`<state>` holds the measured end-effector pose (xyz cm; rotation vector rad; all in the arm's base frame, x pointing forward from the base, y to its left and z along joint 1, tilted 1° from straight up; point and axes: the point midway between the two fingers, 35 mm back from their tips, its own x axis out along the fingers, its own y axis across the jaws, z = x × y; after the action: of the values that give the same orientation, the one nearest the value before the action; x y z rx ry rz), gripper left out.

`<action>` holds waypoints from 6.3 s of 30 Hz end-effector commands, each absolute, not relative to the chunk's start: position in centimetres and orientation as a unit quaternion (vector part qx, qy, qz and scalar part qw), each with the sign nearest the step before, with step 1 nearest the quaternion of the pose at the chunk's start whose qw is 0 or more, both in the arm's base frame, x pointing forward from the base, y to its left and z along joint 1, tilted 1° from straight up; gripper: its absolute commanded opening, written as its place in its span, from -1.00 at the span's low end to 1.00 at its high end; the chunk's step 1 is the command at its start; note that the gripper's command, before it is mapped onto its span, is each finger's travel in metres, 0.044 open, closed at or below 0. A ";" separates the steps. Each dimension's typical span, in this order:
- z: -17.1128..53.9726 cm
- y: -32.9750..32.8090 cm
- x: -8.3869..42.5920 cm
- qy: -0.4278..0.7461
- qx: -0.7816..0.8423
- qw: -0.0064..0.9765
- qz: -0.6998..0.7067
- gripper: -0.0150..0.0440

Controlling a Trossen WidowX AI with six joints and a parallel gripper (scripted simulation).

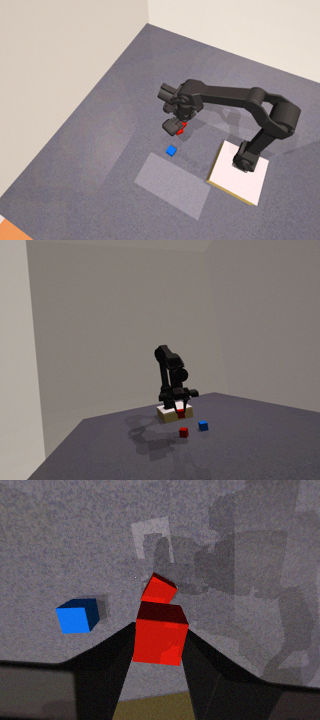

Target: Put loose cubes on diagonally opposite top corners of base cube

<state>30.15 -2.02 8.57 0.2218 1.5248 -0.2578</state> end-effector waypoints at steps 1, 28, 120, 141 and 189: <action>8.2 -0.8 29.9 0.693 0.065 0.713 -0.079 -0.14; 6.2 7.2 27.9 0.674 -0.201 0.687 0.185 -0.14; 6.7 6.7 28.4 0.667 -0.229 0.678 0.209 0.41; 8.4 -2.2 30.8 0.633 -0.319 0.642 0.294 0.41; -0.3 -2.4 30.8 0.633 -0.319 0.642 0.294 -0.14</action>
<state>30.98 -2.49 -0.06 -0.7265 1.4389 0.6617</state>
